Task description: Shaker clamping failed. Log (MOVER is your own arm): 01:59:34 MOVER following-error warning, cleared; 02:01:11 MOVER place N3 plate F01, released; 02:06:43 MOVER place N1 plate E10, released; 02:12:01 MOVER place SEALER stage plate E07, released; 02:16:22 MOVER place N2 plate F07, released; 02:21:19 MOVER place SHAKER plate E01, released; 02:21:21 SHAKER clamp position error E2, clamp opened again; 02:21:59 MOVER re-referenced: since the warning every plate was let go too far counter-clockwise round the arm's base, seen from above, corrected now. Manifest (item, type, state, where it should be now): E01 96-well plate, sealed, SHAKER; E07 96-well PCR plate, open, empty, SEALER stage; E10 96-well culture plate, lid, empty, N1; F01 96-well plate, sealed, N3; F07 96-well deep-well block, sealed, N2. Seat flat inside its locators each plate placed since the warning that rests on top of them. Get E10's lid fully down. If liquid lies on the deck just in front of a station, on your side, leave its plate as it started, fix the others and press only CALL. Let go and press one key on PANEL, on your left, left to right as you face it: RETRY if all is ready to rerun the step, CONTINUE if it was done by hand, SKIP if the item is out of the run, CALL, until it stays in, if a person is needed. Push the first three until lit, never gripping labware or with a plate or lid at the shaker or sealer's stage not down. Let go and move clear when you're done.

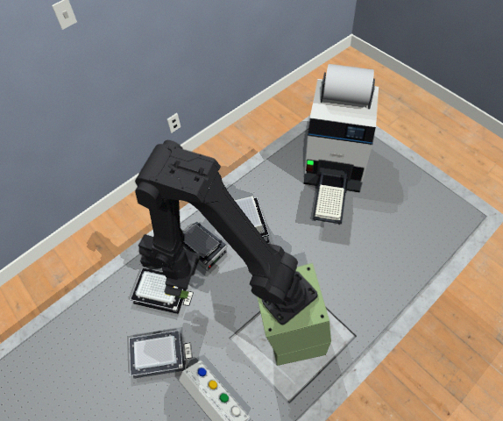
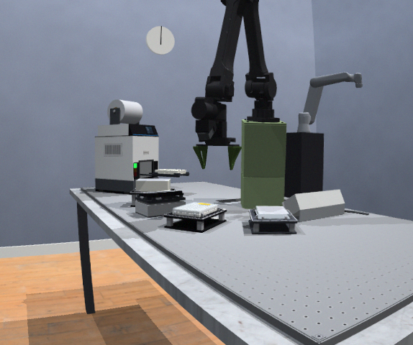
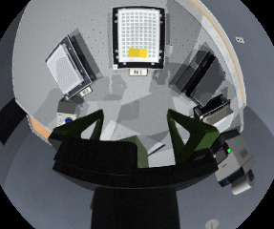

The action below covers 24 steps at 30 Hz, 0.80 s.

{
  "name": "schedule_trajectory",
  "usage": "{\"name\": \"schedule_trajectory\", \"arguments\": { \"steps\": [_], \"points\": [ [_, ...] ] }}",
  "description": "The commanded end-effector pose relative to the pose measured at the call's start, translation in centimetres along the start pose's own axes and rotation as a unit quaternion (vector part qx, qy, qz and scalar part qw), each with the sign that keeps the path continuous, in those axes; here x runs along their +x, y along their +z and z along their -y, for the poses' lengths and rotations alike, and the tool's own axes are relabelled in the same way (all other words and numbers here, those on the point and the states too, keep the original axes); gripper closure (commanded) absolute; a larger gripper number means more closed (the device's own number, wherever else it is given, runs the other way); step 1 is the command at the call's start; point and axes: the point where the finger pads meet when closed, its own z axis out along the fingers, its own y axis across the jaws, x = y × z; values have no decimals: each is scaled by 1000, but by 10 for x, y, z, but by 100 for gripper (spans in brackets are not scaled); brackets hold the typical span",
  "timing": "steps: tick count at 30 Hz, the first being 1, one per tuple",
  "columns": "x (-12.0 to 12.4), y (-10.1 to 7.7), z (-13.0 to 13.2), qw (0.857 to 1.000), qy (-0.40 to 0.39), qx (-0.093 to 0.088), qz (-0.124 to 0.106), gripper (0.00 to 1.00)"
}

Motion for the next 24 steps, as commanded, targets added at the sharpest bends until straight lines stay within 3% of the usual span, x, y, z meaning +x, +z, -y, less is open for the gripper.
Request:
{"name": "schedule_trajectory", "arguments": {
  "steps": [1,12,18,24],
  "points": [
    [-22,13,0,1000,0,2,9,0],
    [-58,52,7,1000,1,2,8,0],
    [-51,43,9,1000,3,2,7,0],
    [-55,46,9,1000,0,2,8,0]
  ]
}}
